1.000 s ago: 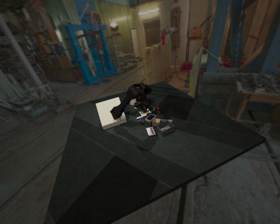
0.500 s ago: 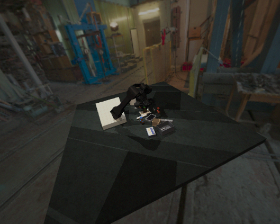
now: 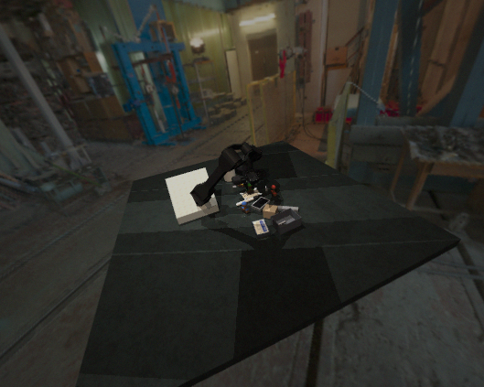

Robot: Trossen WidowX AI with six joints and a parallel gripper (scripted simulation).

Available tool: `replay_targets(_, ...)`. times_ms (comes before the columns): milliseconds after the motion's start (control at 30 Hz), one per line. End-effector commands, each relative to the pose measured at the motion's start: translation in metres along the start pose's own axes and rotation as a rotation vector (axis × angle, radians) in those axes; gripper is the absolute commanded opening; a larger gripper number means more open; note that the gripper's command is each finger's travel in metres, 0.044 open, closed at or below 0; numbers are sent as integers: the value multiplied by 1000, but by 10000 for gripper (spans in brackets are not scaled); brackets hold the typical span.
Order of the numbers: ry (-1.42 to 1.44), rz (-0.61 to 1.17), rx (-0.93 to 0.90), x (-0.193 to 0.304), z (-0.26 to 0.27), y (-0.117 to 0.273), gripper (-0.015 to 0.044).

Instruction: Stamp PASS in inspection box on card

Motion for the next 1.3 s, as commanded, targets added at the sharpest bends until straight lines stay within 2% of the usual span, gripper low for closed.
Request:
replay_targets(0,-4,3,-4,0,1,3,0)
replay_targets(1267,-3,6,-5,1,-1,60,0)
Point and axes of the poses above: the point midway between the two fingers, 35 mm back from their tips, its own y axis back along the fingers, its own z axis across the jaws, x = y × z, the point moved 4 cm from there along y, back along the fingers, and after that the axes turned 15 degrees about y, right-handed, at the moved point
